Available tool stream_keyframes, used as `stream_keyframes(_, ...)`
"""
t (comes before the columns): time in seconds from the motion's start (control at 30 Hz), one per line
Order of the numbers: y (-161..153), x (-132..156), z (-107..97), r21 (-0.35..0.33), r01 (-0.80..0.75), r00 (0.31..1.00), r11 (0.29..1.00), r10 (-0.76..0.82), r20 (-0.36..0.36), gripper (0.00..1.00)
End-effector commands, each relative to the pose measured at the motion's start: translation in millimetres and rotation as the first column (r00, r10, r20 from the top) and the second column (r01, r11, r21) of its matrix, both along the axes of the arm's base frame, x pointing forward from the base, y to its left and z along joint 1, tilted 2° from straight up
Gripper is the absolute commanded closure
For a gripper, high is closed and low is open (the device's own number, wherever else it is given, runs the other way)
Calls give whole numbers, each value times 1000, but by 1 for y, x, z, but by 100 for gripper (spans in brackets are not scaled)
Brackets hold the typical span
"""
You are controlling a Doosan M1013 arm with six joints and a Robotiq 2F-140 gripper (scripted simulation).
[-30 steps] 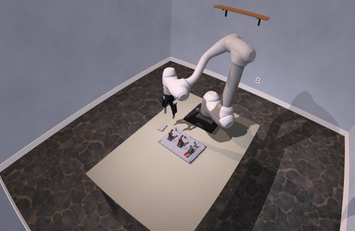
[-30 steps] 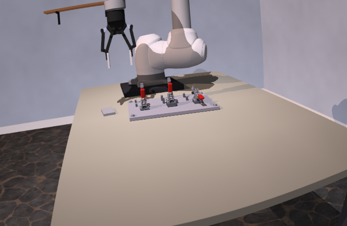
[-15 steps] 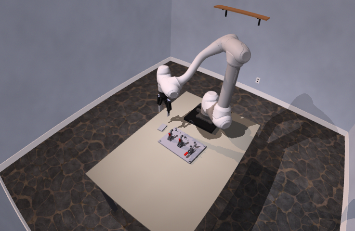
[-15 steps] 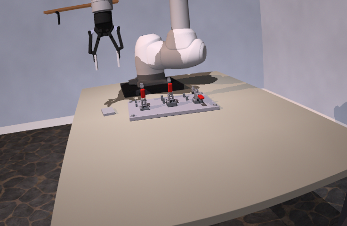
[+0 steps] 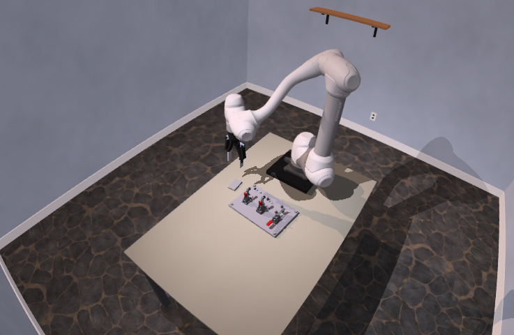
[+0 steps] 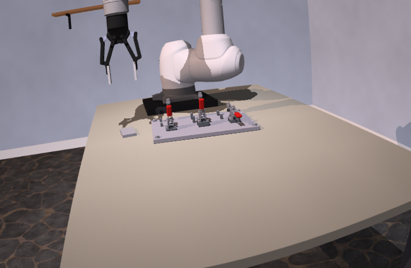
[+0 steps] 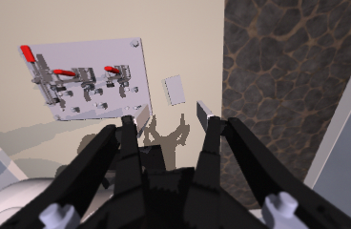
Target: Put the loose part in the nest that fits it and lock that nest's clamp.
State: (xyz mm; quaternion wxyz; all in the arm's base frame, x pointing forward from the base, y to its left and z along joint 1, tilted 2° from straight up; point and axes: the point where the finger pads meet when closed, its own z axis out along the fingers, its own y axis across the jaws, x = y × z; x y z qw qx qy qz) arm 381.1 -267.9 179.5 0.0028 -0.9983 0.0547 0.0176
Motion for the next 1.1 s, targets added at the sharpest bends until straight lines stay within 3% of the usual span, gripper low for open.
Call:
stream_keyframes(0.0,-6,0,0,-9,-7,1000,1000,7,1,38)
stream_keyframes(0.83,-6,0,0,-9,-8,1000,1000,8,1,38)
stream_keyframes(1.07,-6,0,0,-6,-84,996,996,84,1,38)
